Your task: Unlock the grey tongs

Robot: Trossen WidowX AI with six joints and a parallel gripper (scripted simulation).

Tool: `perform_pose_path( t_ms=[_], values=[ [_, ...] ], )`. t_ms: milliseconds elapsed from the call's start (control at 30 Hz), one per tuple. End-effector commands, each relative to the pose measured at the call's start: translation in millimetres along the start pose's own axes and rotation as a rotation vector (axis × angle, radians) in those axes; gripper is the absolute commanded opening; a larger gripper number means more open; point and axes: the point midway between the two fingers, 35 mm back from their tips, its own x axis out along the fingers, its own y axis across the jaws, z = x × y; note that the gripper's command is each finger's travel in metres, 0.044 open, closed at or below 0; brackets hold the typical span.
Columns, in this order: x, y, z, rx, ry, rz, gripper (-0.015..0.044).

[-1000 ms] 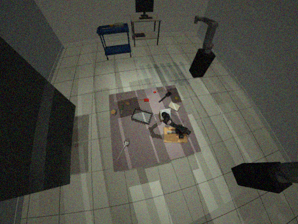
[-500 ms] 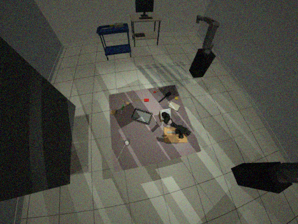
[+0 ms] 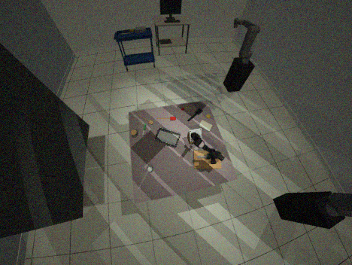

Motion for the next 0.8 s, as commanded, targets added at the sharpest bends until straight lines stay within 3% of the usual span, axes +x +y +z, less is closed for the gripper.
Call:
perform_pose_path(
  t_ms=[0,767],
  values=[
    [6.6,-0.8,-0.3,-0.005,0.002,-0.003,-0.0150],
    [43.6,-0.4,3.0,-0.007,0.003,0.001,-0.0150]
  ],
)
